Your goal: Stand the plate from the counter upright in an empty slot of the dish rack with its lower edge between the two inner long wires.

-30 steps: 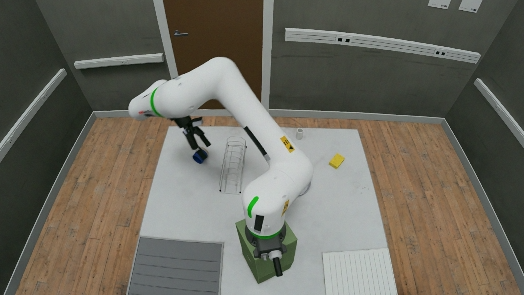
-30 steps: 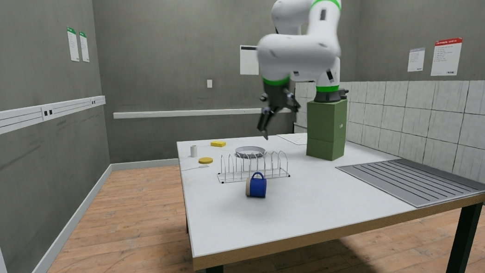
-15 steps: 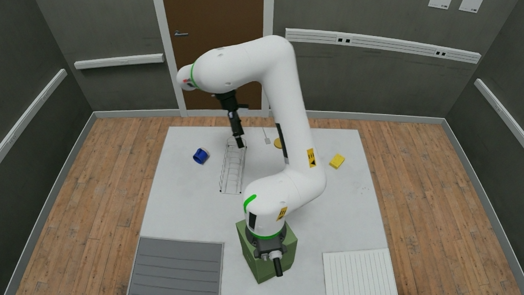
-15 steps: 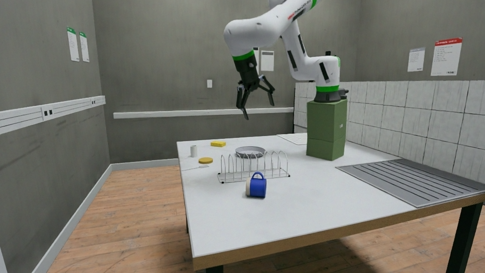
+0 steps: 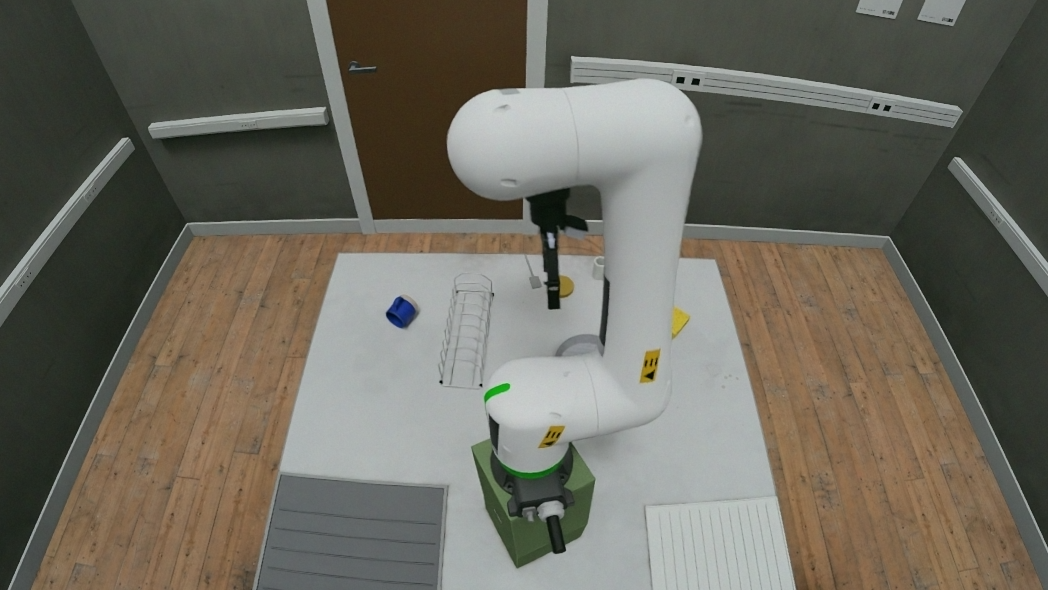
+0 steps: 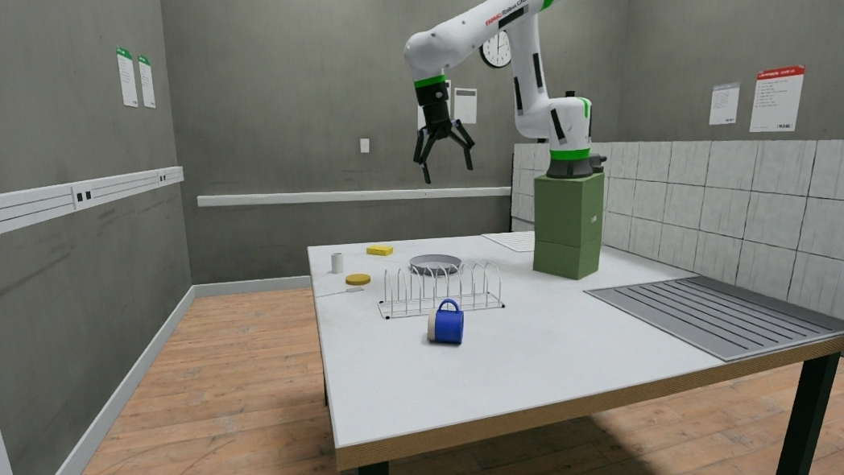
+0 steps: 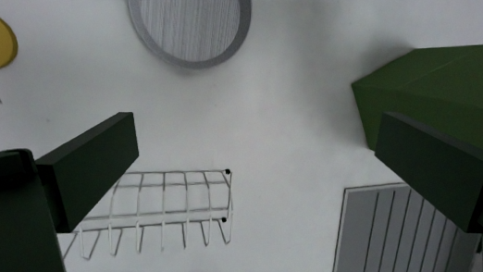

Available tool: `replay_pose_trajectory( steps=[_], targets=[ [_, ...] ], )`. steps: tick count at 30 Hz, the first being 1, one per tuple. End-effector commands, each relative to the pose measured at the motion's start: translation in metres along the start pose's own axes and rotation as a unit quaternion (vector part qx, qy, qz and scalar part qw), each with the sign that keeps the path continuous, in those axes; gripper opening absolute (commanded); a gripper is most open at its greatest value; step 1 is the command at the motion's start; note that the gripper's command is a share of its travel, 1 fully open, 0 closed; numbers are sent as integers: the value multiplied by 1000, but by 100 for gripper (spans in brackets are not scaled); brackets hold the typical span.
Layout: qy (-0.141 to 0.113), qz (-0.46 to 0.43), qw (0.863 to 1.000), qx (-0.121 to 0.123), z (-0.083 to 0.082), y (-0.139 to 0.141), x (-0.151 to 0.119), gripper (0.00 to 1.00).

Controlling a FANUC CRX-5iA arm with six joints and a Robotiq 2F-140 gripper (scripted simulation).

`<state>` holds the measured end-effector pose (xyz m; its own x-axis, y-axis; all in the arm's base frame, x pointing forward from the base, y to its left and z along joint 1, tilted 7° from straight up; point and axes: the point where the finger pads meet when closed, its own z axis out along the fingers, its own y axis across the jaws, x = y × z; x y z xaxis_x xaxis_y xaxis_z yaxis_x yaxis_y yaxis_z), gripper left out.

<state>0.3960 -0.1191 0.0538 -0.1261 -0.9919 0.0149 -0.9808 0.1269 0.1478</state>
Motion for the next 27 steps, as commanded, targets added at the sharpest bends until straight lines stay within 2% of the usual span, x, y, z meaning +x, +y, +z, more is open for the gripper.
replay_pose_trajectory(
  steps=[1,2,4,7,13,27],
  targets=[
    [-29,8,998,48,1,35,48,100],
    [-31,10,998,55,3,42,55,100],
    [-31,10,998,55,3,42,55,100],
    [-39,22,995,90,12,76,84,100],
    [-39,35,991,127,25,111,108,100],
    [-39,37,990,132,28,116,110,100]
  ],
)
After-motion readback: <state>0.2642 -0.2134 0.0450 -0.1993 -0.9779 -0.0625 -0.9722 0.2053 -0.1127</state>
